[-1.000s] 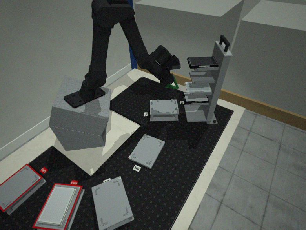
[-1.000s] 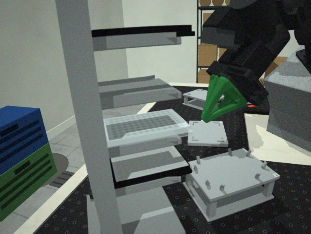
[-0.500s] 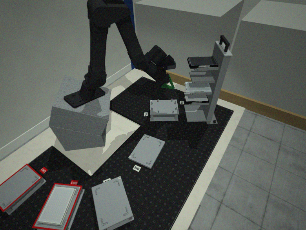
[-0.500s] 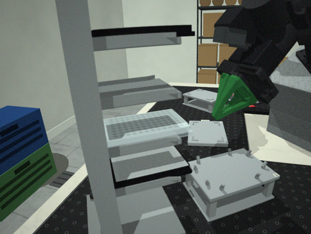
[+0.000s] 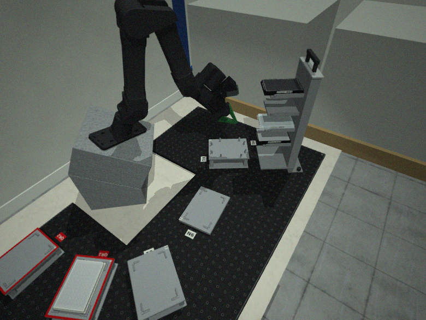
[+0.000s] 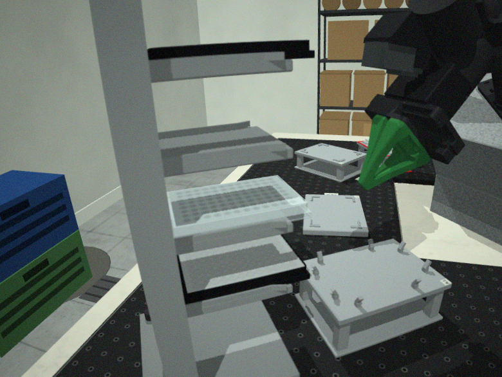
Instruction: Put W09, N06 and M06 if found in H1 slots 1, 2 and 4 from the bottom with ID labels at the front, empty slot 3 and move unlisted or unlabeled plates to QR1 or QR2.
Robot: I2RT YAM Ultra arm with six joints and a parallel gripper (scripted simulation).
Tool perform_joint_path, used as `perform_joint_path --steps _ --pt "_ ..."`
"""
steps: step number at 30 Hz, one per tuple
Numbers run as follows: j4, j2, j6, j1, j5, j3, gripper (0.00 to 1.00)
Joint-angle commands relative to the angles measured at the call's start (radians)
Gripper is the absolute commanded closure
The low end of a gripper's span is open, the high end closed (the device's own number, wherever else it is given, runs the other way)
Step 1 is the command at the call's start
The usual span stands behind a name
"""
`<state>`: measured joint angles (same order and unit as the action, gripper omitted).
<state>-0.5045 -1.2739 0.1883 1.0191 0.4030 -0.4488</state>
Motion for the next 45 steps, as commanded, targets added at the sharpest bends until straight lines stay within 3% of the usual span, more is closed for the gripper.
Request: perform_joint_path --steps 1,14,45 --pt "-0.026 0.036 0.011 0.018 0.025 0.037 1.0" --pt "-0.04 0.078 0.023 0.054 0.059 0.099 1.0" --pt "-0.026 0.063 0.017 0.046 0.055 0.079 1.0"
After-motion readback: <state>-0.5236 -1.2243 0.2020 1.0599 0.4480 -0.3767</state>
